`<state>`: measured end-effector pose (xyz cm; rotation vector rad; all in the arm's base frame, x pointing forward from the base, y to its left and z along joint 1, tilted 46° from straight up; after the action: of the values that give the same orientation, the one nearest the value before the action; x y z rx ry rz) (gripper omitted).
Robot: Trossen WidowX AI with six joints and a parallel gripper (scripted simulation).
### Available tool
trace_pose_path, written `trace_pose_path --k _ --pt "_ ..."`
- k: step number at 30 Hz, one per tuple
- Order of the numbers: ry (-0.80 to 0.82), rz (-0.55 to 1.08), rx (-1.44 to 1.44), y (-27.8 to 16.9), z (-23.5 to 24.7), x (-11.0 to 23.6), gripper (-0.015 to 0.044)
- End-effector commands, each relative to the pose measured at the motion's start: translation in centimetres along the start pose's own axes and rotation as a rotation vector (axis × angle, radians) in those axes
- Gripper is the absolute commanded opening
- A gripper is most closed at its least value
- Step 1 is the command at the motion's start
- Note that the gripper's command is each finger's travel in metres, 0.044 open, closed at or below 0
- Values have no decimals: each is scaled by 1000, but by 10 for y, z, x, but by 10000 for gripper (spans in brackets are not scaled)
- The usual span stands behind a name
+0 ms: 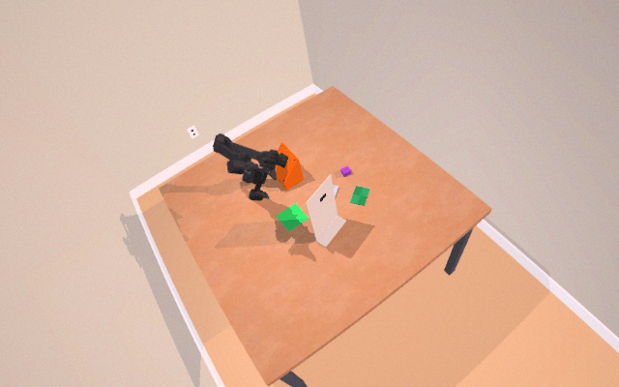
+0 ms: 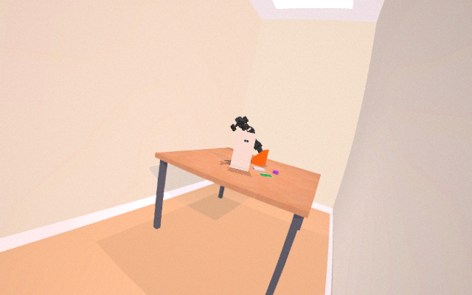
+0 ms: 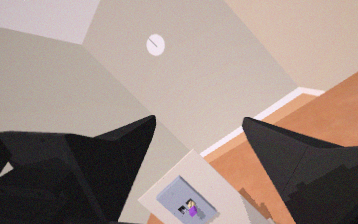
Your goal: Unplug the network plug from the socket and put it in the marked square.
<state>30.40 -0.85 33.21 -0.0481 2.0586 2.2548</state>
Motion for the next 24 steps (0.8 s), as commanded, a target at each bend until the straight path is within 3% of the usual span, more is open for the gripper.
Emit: trace_pose_path --k 1,9,24 --pt "1 4 -4 -1 0 0 374" --pt "34 182 -188 -55 -17 12 164" --pt "9 524 -720 -153 -36 62 156"
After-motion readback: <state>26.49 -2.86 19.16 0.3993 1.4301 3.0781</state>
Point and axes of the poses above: the point midway between the two fingers, 35 mm back from their tips, its own x axis back along the fingers, its own z axis across the jaws, y = z × x, the point moved 1 cm from there along x, back along the fingers, and after that the axes turned 5 degrees about -x, right-handed, at the moved point
